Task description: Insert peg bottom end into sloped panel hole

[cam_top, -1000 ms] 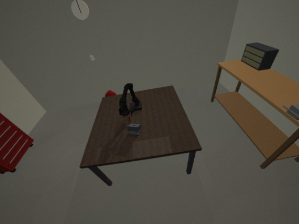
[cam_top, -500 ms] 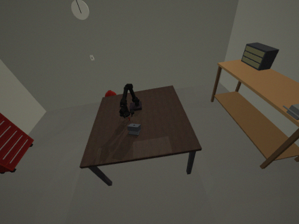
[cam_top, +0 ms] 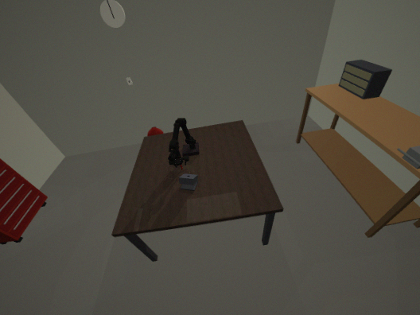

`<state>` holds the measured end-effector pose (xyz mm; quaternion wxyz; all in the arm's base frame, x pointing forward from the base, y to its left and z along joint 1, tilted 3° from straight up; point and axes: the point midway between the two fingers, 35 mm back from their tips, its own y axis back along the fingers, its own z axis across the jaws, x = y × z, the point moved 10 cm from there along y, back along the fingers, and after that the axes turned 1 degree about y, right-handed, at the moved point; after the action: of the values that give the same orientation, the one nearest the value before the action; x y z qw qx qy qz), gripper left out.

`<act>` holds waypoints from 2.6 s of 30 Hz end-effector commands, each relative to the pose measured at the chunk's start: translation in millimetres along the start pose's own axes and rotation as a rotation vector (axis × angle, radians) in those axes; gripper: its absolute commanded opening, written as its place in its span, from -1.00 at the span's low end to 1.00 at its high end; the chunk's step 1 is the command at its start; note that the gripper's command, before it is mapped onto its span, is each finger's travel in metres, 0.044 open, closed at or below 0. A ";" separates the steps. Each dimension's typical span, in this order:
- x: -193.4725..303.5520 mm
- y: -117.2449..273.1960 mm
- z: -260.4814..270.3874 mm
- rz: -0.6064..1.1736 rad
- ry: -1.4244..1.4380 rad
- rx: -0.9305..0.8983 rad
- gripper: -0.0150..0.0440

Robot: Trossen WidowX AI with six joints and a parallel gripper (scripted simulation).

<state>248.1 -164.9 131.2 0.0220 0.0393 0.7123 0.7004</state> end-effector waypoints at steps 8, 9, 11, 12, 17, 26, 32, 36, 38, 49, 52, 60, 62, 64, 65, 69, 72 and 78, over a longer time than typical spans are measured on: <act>-0.1 0.4 -0.1 -0.001 0.000 0.000 0.02; -0.1 0.4 -0.1 -0.001 0.000 0.000 -0.07; -0.1 0.4 -0.1 -0.001 0.000 0.000 -0.25; -0.1 0.4 -0.1 -0.001 0.000 0.000 -0.33; -0.1 0.4 -0.1 -0.001 0.000 0.000 -0.49; -1.8 13.0 -1.1 0.000 0.001 -0.001 -0.49; -3.3 37.1 -2.3 0.001 0.002 -0.003 -0.49; -3.8 52.1 -2.8 0.002 0.002 -0.004 -0.49; -4.0 59.5 -3.1 0.002 0.003 -0.005 -0.49; -4.7 80.2 -4.0 0.002 0.006 -0.005 -0.49; -6.9 81.3 -2.0 -0.006 0.014 0.004 -0.49; -15.4 85.5 6.5 -0.038 0.048 0.037 -0.49; -17.4 86.6 8.7 -0.046 0.057 0.045 -0.49; -19.5 87.7 11.0 -0.055 0.065 0.053 -0.49; -20.5 88.2 12.1 -0.059 0.069 0.057 -0.49; -24.6 90.5 16.7 -0.076 0.086 0.073 -0.49; -27.5 92.2 20.2 -0.089 0.098 0.084 -0.49; -33.3 95.8 27.5 -0.116 0.122 0.107 -0.49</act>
<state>282.5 -143.2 221.7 0.0131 -0.0319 0.7430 0.6684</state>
